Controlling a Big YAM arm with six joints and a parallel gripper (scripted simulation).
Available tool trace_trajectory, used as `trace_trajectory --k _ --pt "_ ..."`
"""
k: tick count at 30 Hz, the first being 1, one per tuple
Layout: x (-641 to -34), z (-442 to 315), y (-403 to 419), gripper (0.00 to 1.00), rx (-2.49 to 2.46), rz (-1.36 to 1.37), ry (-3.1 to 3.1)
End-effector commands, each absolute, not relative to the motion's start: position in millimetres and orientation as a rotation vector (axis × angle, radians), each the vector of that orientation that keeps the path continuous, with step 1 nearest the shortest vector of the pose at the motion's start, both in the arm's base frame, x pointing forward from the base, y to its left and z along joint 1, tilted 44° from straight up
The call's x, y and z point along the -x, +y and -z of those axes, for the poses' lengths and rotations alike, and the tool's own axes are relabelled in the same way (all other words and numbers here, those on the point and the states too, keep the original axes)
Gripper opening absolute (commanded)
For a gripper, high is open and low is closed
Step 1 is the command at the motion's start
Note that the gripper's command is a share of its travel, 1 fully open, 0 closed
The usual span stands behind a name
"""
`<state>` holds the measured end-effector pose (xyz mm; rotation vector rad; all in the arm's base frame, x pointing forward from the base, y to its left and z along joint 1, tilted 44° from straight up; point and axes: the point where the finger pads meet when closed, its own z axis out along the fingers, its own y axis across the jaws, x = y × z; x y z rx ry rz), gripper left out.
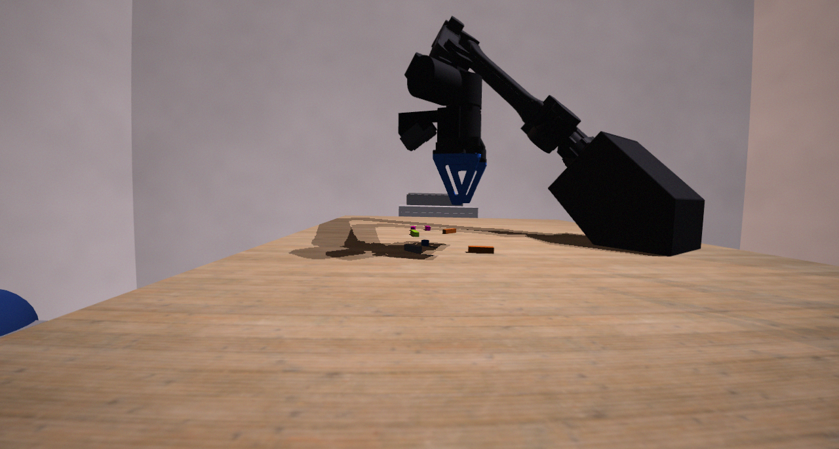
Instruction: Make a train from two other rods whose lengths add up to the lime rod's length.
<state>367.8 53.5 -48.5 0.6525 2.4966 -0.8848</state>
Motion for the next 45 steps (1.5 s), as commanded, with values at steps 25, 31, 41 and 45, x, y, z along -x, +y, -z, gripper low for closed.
trace_trajectory --k 25,31,41,45 --pt "-355.5 67.1 75.0 0.23 -0.382 0.914 2.575" --pt "-355.5 67.1 75.0 0.23 -0.382 0.914 2.575" --pt "-355.5 67.1 75.0 0.23 -0.382 0.914 2.575" --pt "-355.5 67.1 75.0 0.23 -0.382 0.914 2.575"
